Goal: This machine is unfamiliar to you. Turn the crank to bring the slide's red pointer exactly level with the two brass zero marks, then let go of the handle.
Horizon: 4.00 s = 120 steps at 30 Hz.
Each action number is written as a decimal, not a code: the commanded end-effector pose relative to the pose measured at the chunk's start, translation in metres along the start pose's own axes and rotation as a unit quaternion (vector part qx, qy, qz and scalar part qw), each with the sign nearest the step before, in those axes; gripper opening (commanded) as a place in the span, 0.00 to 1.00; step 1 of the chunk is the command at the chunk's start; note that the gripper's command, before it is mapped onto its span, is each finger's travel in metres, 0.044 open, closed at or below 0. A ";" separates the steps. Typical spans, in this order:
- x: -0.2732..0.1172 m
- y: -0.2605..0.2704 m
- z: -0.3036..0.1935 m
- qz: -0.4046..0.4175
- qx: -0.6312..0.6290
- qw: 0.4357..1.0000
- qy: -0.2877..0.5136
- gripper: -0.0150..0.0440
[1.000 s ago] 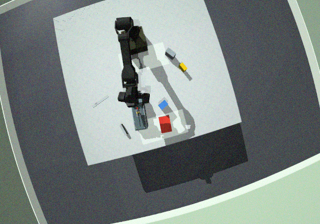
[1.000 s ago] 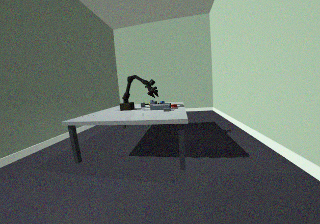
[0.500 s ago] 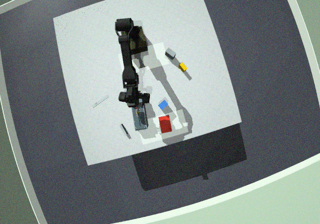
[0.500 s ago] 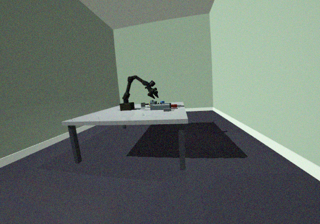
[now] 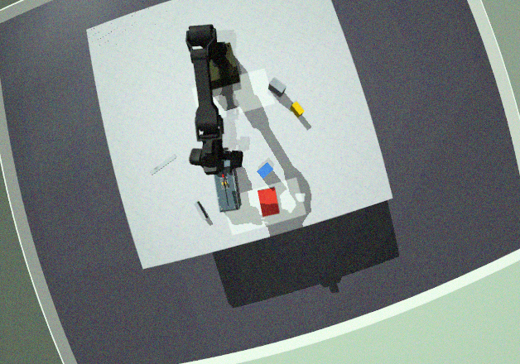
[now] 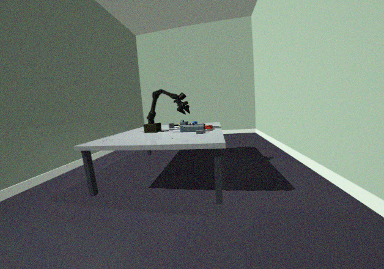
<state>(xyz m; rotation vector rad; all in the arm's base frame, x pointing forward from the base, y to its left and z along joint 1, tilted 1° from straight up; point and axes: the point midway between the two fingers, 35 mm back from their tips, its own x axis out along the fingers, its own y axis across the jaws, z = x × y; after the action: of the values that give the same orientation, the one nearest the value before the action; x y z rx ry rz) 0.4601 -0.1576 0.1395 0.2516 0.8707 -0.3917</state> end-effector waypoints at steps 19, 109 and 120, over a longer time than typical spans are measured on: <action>-0.047 -0.043 -0.058 0.043 -0.058 0.997 -0.039 1.00; 0.050 -0.065 -0.173 0.055 -0.096 0.991 -0.068 0.25; 0.054 -0.063 -0.176 0.055 -0.096 0.992 -0.068 0.25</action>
<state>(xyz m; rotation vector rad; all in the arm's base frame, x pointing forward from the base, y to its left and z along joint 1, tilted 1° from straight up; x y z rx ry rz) 0.3418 -0.1634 -0.0117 0.0943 0.7485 -0.2187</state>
